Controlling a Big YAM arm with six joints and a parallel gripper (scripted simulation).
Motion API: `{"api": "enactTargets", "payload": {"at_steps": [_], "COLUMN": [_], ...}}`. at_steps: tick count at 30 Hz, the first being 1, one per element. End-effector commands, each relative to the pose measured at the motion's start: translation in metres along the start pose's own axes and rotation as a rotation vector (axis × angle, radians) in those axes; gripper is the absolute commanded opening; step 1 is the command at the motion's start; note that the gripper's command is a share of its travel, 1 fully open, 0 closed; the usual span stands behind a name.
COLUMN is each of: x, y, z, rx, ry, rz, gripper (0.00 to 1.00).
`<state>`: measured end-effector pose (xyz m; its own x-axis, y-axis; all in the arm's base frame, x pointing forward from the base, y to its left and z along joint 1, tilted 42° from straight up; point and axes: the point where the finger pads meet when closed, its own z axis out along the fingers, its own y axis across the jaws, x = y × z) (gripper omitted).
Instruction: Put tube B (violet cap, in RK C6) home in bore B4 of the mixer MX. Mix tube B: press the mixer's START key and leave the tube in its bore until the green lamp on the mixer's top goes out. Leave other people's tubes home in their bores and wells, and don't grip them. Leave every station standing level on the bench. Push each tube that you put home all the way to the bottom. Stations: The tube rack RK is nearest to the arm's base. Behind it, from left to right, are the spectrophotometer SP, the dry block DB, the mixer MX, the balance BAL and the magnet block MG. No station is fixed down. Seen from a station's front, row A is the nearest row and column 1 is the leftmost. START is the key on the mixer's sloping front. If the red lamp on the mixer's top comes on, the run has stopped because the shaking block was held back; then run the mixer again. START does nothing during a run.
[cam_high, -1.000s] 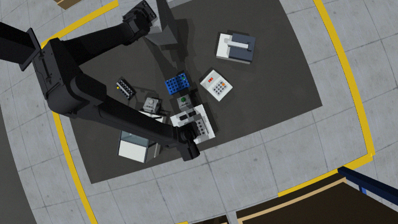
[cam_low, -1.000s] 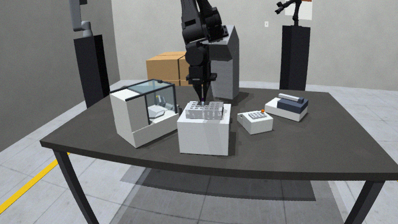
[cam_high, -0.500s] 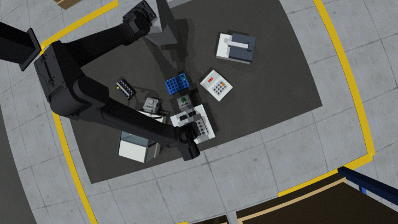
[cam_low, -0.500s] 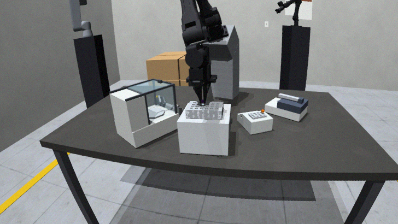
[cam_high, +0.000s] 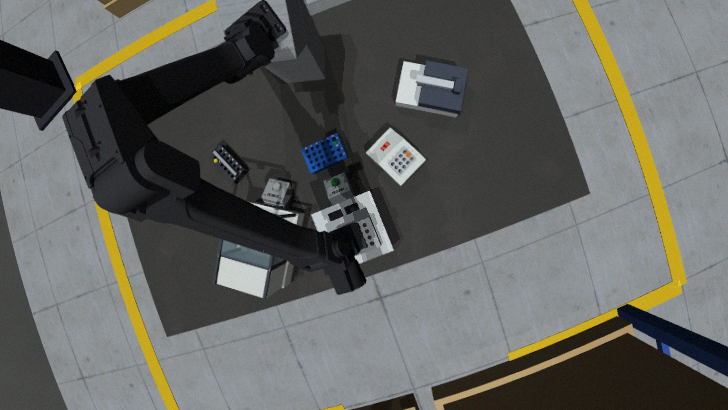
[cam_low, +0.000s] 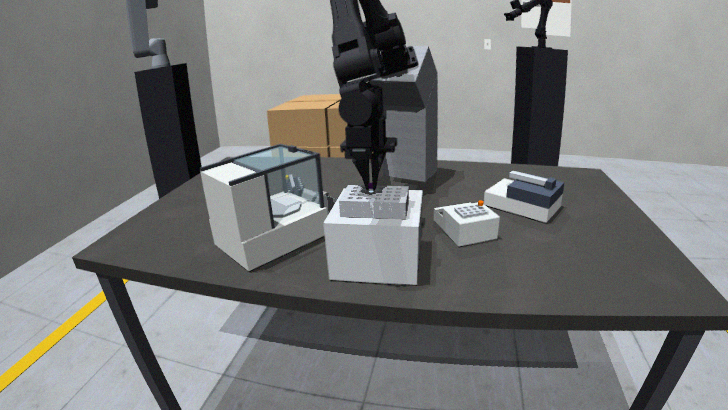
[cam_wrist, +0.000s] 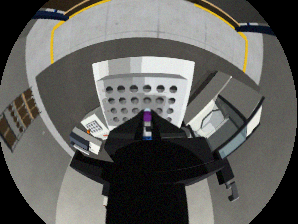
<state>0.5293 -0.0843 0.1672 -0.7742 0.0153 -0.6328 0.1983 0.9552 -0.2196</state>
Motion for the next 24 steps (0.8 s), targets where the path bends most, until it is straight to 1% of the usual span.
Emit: {"api": "enactTargets", "payload": {"at_steps": [1, 24], "x": [-0.008, -0.0078], "y": [-0.0074, -0.0051], "z": [0.0038, 0.0036], "rx": [0.011, 0.009], "ry": [0.003, 0.006], "rz": [-0.001, -0.002], "gripper": [0.09, 0.09]}}
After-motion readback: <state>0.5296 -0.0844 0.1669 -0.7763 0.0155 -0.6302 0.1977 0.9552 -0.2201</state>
